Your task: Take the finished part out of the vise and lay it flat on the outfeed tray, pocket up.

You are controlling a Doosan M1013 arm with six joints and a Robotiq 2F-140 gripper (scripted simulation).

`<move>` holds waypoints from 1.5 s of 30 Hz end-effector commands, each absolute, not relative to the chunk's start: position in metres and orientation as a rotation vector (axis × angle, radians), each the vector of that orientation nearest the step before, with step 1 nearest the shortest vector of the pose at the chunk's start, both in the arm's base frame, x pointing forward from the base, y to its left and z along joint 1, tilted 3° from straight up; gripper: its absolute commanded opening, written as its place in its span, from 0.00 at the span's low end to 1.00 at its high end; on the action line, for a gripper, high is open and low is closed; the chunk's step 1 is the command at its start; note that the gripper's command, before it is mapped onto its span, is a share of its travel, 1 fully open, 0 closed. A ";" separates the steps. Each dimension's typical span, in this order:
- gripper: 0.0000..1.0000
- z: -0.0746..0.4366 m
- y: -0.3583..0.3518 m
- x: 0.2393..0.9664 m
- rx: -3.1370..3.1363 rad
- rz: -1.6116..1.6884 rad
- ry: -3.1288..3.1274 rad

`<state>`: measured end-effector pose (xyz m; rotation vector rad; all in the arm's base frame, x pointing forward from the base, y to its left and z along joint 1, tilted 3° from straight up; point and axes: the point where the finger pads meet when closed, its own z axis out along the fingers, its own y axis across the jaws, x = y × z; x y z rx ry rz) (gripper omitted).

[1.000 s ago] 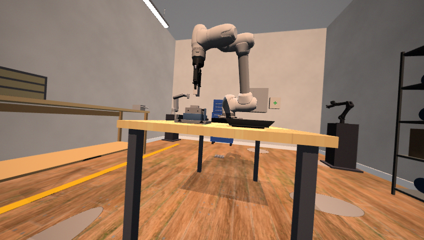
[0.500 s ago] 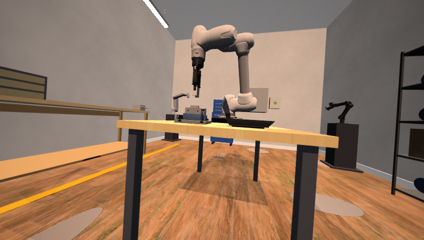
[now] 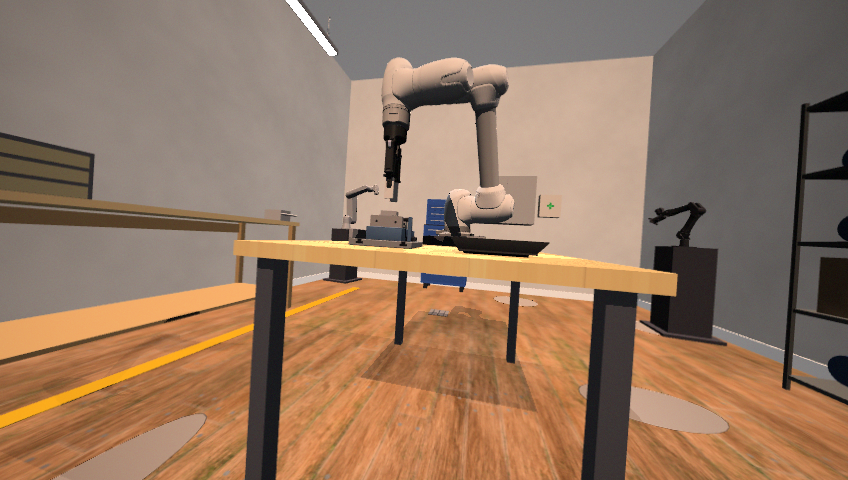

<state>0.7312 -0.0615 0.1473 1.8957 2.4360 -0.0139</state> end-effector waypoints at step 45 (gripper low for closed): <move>0.40 0.118 -0.066 0.730 1.909 -0.016 2.430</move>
